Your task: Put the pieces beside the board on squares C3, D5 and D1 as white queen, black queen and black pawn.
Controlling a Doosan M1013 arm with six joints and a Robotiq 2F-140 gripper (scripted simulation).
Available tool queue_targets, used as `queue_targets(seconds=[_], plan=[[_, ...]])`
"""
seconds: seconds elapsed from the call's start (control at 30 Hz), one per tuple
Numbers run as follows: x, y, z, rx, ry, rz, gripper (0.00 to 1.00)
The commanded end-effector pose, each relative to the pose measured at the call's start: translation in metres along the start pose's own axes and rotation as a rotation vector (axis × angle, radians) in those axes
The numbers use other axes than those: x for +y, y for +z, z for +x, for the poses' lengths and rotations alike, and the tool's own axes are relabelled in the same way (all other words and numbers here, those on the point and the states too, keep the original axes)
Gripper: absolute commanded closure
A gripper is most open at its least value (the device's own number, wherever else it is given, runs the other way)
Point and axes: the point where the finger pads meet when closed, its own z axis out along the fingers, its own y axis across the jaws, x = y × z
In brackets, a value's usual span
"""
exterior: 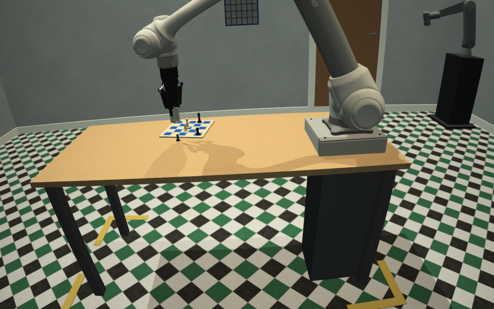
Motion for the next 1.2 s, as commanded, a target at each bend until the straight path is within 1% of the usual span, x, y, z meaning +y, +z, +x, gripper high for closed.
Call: queue_targets(seconds=[0.0, 0.33, 1.17], plan=[[0.0, 0.001, 0.0, 0.0, 0.0, 0.0, 0.8], [0.0, 0.008, 0.0, 0.0, 0.0, 0.0, 0.8], [0.0, 0.042, 0.0, 0.0, 0.0, 0.0, 0.8]])
